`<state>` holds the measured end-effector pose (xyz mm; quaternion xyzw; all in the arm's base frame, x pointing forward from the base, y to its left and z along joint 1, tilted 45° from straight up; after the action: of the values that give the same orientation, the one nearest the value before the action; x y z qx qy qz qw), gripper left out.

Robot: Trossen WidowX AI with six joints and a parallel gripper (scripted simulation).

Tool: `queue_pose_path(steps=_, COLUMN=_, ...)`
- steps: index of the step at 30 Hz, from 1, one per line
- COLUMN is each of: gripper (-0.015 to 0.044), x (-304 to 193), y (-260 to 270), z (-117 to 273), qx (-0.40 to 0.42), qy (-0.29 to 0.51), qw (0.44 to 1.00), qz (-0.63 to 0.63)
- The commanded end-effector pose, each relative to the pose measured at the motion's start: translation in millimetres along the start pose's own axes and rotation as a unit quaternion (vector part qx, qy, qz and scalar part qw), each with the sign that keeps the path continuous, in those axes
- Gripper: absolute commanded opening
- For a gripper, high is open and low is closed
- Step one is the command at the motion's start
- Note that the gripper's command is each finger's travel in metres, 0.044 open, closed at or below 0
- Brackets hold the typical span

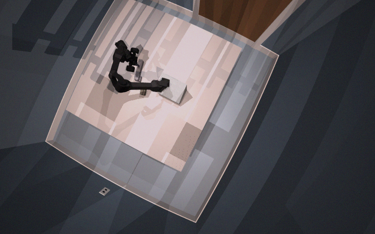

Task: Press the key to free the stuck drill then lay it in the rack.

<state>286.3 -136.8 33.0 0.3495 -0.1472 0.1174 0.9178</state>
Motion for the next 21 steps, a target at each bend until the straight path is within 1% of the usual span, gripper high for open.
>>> queue_pose_path(steps=1, gripper=0.0, x=-3.6, y=2.4, z=-17.8, qx=0.013, qy=0.016, qw=1.0, qz=-0.001)
queue_pose_path(steps=21, gripper=0.0, x=-3.9, y=4.2, z=-28.4, qx=0.014, qy=0.016, qw=1.0, qz=-0.001)
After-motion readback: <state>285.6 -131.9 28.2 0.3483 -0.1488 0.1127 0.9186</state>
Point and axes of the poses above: the point midway between the two fingers, 35 mm back from their tips, its own z axis back along the fingers, its own y axis across the jaws, x = y × z, the point moved 8 cm from there along z, back along the fingers, and after that the axes turned 11 degrees about z, right-handed, at the moved point
